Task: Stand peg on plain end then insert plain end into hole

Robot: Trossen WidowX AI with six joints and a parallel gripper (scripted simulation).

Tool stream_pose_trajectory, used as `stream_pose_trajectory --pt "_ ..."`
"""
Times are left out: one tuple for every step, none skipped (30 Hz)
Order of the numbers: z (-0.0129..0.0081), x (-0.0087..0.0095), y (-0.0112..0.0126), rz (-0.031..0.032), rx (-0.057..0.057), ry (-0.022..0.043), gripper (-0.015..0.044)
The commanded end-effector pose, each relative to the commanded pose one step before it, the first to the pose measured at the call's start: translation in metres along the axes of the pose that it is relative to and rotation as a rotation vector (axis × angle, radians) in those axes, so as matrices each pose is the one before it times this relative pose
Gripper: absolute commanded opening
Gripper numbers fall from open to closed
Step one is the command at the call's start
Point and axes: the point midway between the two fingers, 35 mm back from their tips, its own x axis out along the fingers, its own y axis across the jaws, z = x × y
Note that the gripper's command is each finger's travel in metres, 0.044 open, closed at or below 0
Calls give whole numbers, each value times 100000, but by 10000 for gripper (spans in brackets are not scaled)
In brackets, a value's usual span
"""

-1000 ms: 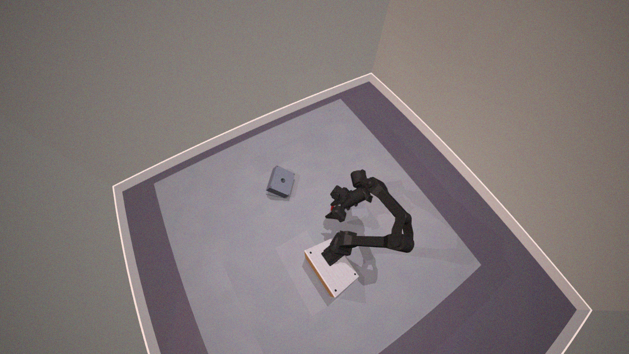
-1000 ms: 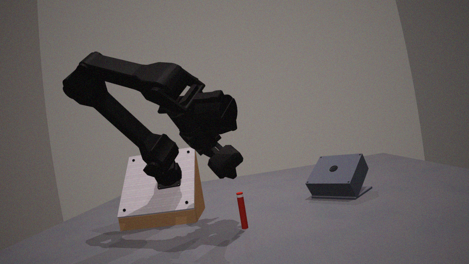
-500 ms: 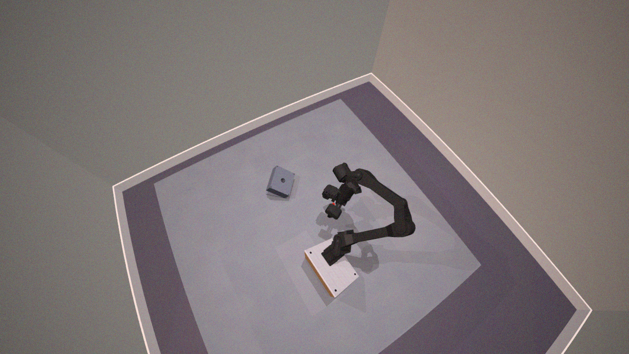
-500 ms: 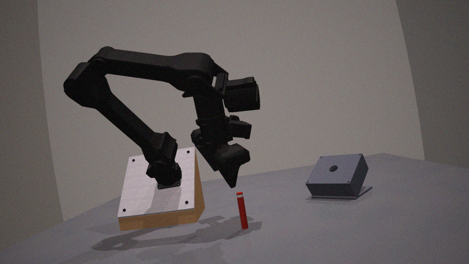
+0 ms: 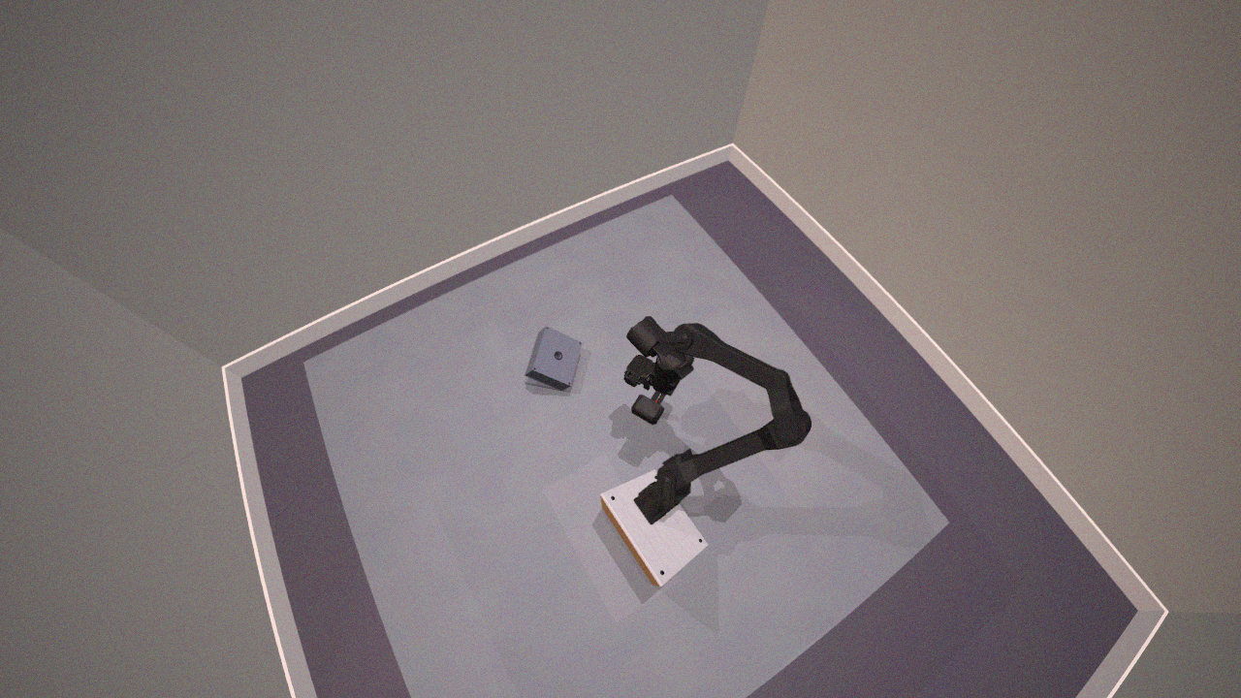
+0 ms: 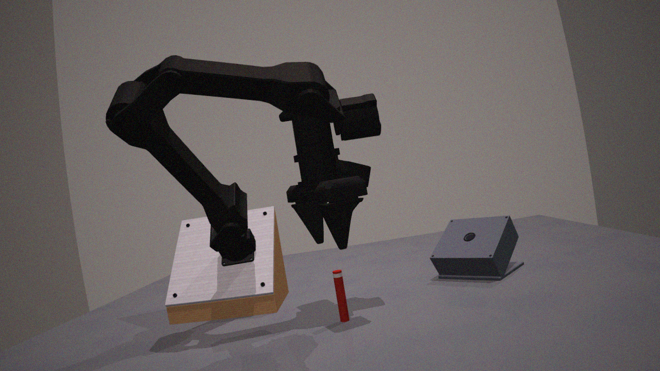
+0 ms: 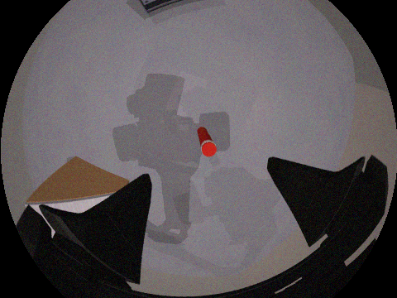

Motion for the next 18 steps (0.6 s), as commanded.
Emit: stream_pose_trajectory --pt "217 -83 -211 -2687 -86 1152 440" --pt "0 0 0 0 0 0 440" --pt "0 0 0 0 0 0 440" --pt "0 0 0 0 0 0 440" --pt "0 0 0 0 0 0 440" --pt "1 31 0 2 -204 -2 440" --pt "4 94 0 5 -612 -5 440" --pt "5 156 0 6 -1020 -8 440" --pt "4 199 -1 3 -1300 -8 440" --pt "3 200 -1 -1 -1309 -5 440" --pt "0 199 -2 -6 -1309 -3 440" --pt "-2 199 -2 -10 -1309 0 440" --pt "-4 199 -2 -15 -1309 4 440" --pt "-6 198 -2 -19 -1309 7 440" --pt "-8 197 -2 -23 -1300 10 440" --pt "-7 154 -1 -21 -1019 11 440" --pt "-5 92 -1 -14 -612 7 440" --pt "-2 31 0 -5 -204 3 440"
